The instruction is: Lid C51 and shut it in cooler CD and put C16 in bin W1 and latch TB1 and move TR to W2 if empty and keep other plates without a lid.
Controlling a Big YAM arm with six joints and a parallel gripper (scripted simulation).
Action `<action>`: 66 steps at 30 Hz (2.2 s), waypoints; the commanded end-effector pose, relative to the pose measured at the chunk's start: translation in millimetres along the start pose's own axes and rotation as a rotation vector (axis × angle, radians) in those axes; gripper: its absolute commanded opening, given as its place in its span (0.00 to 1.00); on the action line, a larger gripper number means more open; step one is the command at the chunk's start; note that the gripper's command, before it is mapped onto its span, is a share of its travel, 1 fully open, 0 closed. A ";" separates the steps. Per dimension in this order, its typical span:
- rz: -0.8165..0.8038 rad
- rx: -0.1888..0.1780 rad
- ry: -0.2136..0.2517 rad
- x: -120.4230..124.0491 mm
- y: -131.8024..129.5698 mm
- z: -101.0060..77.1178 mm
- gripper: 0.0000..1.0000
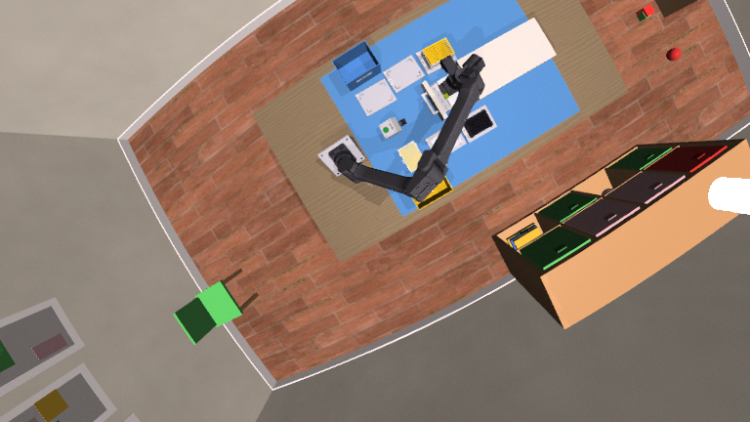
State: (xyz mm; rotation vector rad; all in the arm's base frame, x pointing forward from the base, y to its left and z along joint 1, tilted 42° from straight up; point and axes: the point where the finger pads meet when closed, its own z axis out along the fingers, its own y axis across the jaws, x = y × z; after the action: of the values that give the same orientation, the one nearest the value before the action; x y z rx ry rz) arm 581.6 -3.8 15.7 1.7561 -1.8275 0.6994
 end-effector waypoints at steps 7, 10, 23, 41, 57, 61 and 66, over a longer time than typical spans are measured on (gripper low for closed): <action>-0.007 -0.002 0.000 -1.1 -1.5 17.6 0.00; -0.007 -0.002 0.000 -1.0 -1.5 21.6 0.00; -0.008 -0.002 0.000 -1.2 -1.2 36.4 0.00; -0.008 -0.002 0.000 -1.4 -0.8 57.8 0.00; 0.007 0.034 -0.007 0.1 -11.4 36.3 0.00; 0.007 0.034 -0.007 0.2 -11.5 36.3 0.00; 0.007 0.034 -0.007 0.4 -11.5 36.2 0.00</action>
State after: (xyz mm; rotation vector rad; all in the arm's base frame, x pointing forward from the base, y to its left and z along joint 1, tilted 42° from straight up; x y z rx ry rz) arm 580.8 -37.3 -22.6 1.7598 -1.8209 0.6959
